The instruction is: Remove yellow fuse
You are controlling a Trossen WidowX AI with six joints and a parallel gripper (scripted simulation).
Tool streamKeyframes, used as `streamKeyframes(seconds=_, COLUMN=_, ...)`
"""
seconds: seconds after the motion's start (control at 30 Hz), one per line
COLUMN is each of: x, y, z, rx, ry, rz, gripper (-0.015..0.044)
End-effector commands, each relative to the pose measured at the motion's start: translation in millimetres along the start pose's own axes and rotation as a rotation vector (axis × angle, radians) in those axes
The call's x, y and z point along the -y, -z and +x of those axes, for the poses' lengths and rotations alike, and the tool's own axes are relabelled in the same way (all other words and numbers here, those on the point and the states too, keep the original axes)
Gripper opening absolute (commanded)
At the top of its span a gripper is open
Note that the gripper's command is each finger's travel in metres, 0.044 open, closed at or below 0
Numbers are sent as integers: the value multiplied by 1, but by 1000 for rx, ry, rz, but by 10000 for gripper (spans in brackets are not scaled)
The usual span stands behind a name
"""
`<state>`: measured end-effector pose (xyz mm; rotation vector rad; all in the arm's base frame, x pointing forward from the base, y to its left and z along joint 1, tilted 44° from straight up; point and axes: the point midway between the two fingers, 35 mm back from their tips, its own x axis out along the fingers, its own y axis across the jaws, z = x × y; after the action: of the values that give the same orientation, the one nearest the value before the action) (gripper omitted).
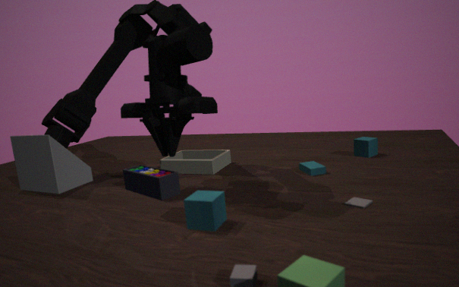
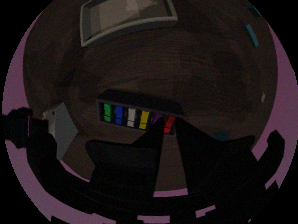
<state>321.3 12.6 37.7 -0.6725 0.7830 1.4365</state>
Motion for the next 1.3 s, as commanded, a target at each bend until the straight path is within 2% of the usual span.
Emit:
streamKeyframes(seconds=0.0, x=-28, y=23, z=-7, rx=115, ry=-34, rz=207, gripper=64)
streamKeyframes(seconds=1.27, x=-30, y=21, z=19, rx=119, ry=-35, rz=213, gripper=64)
